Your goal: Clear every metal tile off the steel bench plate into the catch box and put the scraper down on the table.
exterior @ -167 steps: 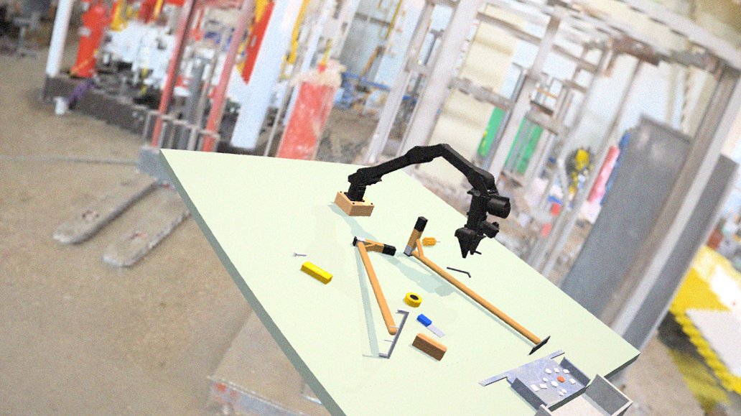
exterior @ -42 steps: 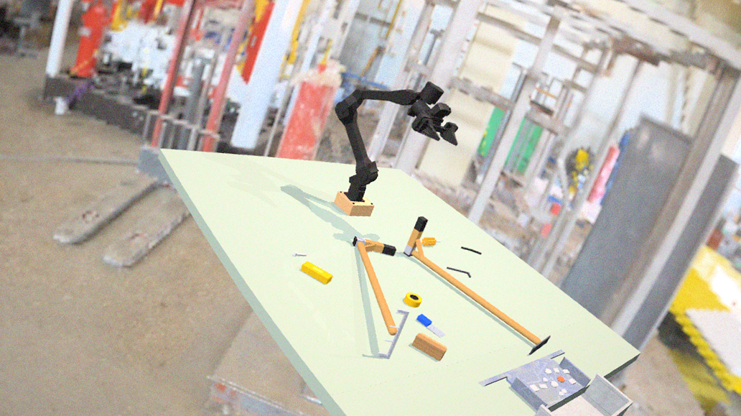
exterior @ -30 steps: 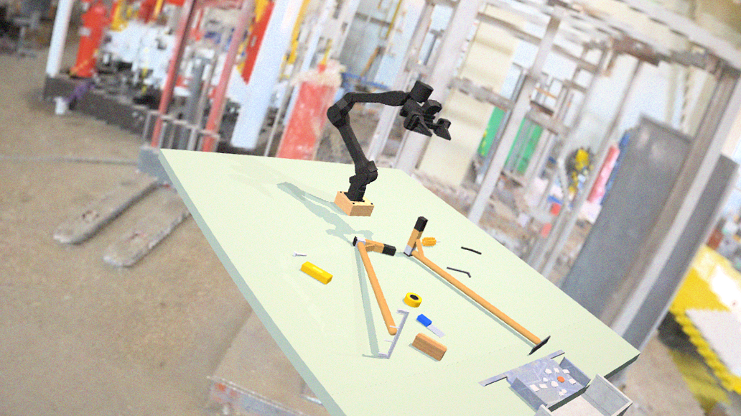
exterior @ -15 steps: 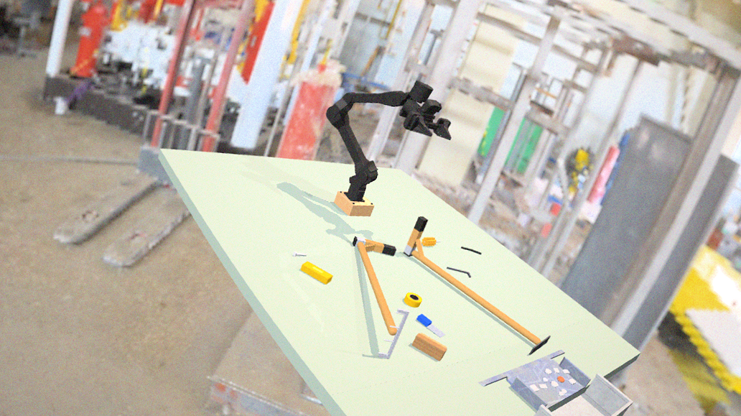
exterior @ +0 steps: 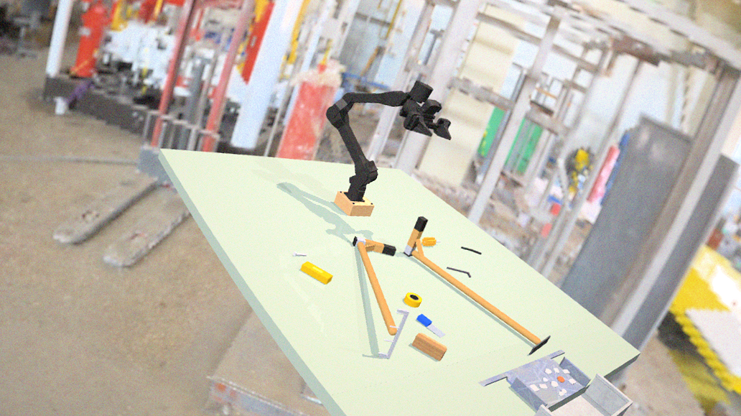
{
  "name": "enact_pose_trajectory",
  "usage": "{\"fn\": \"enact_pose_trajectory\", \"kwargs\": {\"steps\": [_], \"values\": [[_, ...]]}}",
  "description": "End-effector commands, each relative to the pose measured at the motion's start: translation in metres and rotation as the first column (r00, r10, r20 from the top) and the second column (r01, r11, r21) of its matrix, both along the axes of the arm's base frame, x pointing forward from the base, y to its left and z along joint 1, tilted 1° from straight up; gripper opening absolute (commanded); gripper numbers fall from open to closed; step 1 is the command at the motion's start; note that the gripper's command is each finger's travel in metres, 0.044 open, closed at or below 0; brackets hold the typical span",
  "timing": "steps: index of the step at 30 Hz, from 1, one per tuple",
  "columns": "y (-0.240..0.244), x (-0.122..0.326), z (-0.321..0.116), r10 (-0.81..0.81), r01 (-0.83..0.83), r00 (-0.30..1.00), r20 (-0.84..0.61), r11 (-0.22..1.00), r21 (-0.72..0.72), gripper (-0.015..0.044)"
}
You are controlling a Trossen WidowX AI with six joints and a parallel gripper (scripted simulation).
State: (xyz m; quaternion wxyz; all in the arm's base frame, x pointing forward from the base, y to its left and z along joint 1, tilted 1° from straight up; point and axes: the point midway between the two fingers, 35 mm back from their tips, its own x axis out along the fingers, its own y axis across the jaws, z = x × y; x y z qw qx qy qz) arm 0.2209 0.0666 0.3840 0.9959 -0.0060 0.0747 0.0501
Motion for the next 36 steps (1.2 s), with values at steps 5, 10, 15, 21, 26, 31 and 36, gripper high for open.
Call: {"fn": "enact_pose_trajectory", "kwargs": {"steps": [5, 10, 15, 21, 26, 31, 36], "values": [[0.004, 0.007, 0.000, -0.003, 0.003, 1.000, -0.023, 1.000, -0.015, 0.0440], [0.011, 0.018, -0.002, 0.001, -0.003, 0.998, -0.058, 0.999, -0.041, 0.0440], [0.017, 0.029, -0.004, 0.003, -0.010, 0.995, -0.095, 0.998, -0.065, 0.0440], [0.025, 0.043, -0.007, 0.006, -0.019, 0.990, -0.139, 0.995, -0.093, 0.0440], [0.031, 0.055, -0.011, 0.007, -0.027, 0.984, -0.176, 0.993, -0.115, 0.0440], [0.038, 0.067, -0.016, 0.007, -0.037, 0.977, -0.214, 0.990, -0.135, 0.0440], [0.043, 0.079, -0.022, 0.007, -0.047, 0.968, -0.251, 0.987, -0.154, 0.0440]]}}
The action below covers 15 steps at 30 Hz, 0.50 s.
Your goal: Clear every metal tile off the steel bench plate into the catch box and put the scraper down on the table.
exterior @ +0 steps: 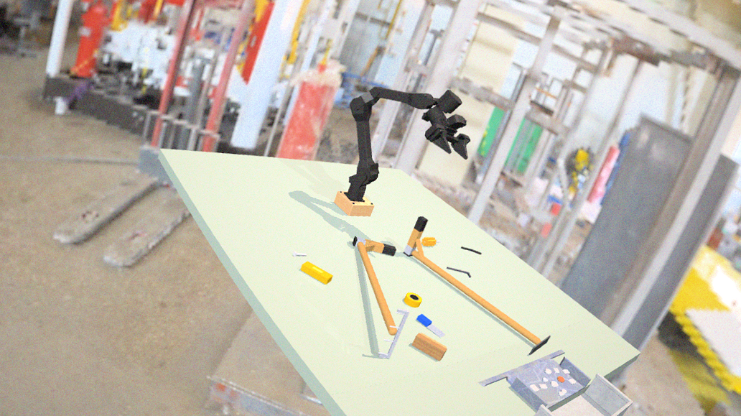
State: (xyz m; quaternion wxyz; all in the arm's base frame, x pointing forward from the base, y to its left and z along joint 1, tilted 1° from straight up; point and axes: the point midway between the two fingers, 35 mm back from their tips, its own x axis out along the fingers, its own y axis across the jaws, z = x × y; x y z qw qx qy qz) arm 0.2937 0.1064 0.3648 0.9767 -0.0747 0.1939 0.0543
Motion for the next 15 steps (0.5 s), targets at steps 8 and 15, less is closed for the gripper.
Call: {"fn": "enact_pose_trajectory", "kwargs": {"steps": [8, 15], "values": [[0.012, 0.025, -0.013, 0.013, -0.017, 0.997, -0.082, 0.999, -0.041, 0.0440], [0.019, 0.042, -0.024, 0.017, -0.026, 0.990, -0.138, 0.998, -0.065, 0.0440]]}}
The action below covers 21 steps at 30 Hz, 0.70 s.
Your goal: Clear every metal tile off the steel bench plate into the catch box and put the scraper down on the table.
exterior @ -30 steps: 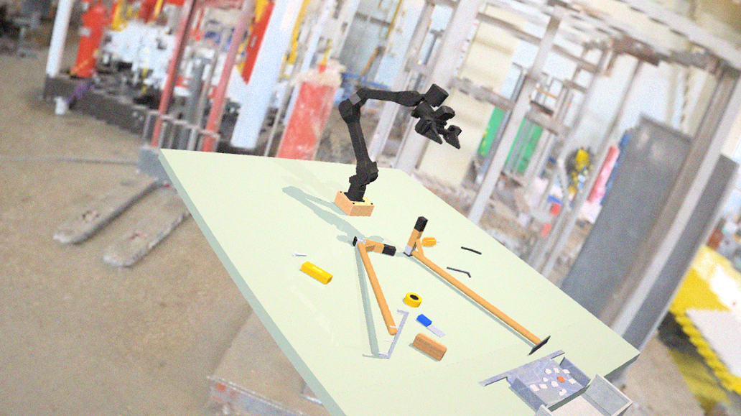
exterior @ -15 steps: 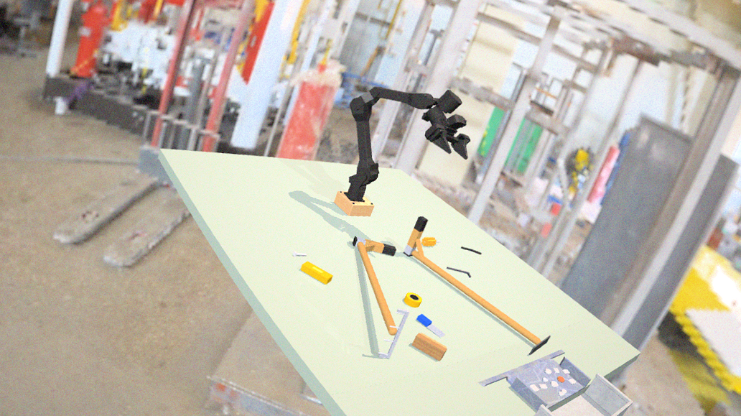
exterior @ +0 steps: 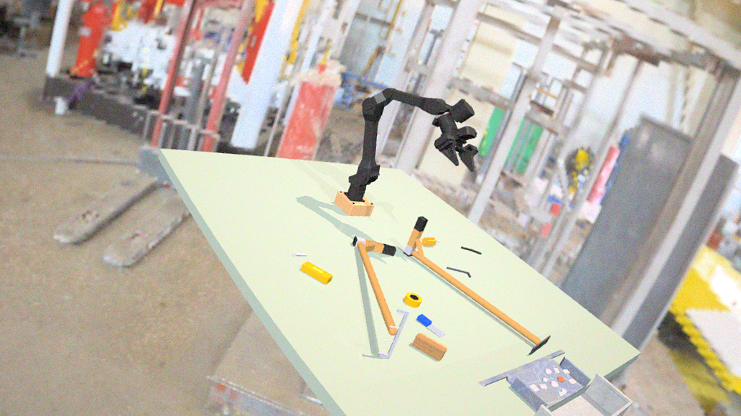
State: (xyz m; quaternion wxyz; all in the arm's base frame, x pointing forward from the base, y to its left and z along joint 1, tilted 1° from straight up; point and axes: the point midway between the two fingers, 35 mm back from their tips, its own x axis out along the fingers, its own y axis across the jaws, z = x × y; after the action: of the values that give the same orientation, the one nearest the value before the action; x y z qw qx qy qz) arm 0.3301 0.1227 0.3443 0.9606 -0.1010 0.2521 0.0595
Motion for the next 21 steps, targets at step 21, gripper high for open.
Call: {"fn": "enact_pose_trajectory", "kwargs": {"steps": [21], "values": [[0.021, 0.053, -0.042, 0.031, -0.045, 0.982, -0.186, 0.997, -0.070, 0.0440]]}}
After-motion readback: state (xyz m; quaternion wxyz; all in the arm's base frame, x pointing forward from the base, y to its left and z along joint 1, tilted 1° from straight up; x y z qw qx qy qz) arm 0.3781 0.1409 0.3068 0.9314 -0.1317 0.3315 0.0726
